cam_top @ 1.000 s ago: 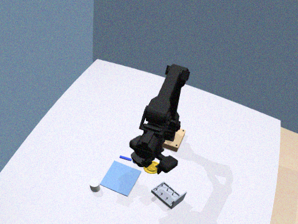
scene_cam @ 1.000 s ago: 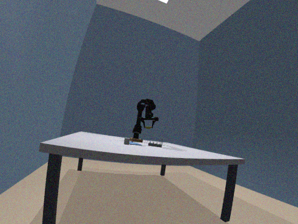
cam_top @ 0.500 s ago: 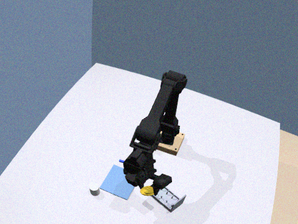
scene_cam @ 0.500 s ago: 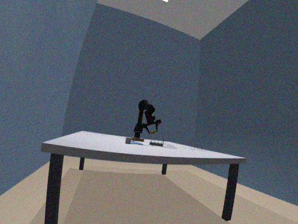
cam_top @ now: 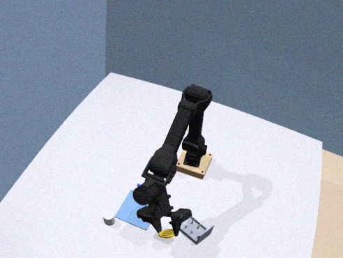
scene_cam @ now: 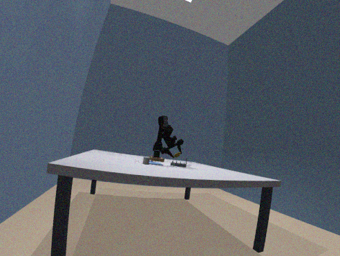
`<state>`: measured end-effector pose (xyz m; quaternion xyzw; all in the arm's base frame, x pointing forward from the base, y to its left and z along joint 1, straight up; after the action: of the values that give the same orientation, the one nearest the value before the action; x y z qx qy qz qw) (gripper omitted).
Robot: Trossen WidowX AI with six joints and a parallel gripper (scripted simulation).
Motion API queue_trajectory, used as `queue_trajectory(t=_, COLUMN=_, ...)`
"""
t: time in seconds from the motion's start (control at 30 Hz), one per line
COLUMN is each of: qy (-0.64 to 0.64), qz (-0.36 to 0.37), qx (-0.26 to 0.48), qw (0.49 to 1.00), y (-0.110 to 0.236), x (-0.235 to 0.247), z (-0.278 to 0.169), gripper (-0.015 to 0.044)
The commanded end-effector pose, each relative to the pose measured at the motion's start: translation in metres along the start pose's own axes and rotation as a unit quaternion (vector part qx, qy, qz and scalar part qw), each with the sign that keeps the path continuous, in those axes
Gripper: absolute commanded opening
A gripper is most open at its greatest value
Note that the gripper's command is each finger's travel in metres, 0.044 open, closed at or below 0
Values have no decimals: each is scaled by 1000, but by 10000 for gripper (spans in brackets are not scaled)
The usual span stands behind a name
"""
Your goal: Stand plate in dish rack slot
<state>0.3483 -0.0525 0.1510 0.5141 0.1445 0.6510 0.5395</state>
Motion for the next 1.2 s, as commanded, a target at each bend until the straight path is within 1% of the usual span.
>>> queue_trajectory(t=0.0, qy=20, qz=32, qx=-19, qw=999, y=-11, x=-11, z=-3, gripper=0)
queue_trajectory(t=0.57, qy=136, qz=139, qx=-116, qw=974, y=-30, x=-37, z=-18, gripper=0)
queue_trajectory(t=1.17, qy=279, qz=225, qx=-210, qw=910, y=-28, x=-55, z=-53, gripper=0)
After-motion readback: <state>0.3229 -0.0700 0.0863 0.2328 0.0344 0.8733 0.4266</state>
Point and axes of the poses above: the point midway between the two fingers, 35 mm back from their tips, its own y axis back along the fingers, its own x axis across the jaws, z = x × y, the point moved 8 cm from there along y, back along the fingers, and after that the axes turned 5 degrees about y, right-handed, at the moved point
